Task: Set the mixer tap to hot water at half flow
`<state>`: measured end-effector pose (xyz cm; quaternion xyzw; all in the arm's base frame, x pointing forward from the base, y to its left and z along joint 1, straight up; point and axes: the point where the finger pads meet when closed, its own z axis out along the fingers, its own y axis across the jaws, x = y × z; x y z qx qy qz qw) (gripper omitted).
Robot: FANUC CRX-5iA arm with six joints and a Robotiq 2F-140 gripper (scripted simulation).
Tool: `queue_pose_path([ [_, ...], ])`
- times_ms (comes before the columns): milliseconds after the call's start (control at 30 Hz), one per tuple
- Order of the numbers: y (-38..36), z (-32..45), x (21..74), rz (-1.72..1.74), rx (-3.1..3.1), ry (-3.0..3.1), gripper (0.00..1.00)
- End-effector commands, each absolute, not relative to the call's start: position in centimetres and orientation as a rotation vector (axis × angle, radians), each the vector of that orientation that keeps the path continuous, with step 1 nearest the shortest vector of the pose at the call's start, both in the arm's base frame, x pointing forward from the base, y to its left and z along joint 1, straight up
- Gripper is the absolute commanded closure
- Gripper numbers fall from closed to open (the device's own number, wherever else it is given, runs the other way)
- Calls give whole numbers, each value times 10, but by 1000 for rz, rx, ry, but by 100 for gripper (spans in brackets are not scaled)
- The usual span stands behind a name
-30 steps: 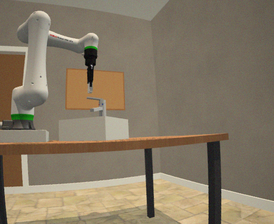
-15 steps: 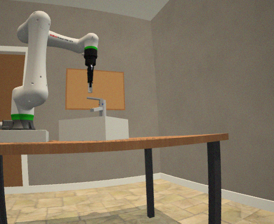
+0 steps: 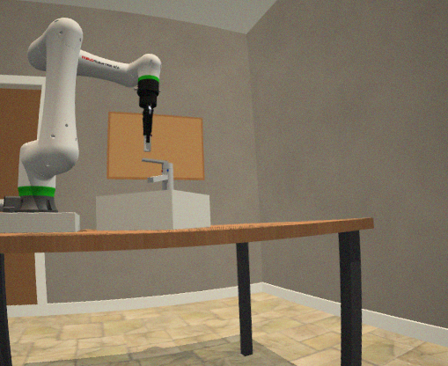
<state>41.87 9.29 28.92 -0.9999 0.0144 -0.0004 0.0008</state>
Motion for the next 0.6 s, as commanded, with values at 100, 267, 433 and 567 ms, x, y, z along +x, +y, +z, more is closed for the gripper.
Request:
queue_pose_path([
  [100,93,289,419,-2,-3140,47,100],
  [267,93,290,419,-2,-3137,124,100],
  [433,93,292,419,-2,-3116,387,100],
  [567,93,294,419,-1,-3048,751,100],
])
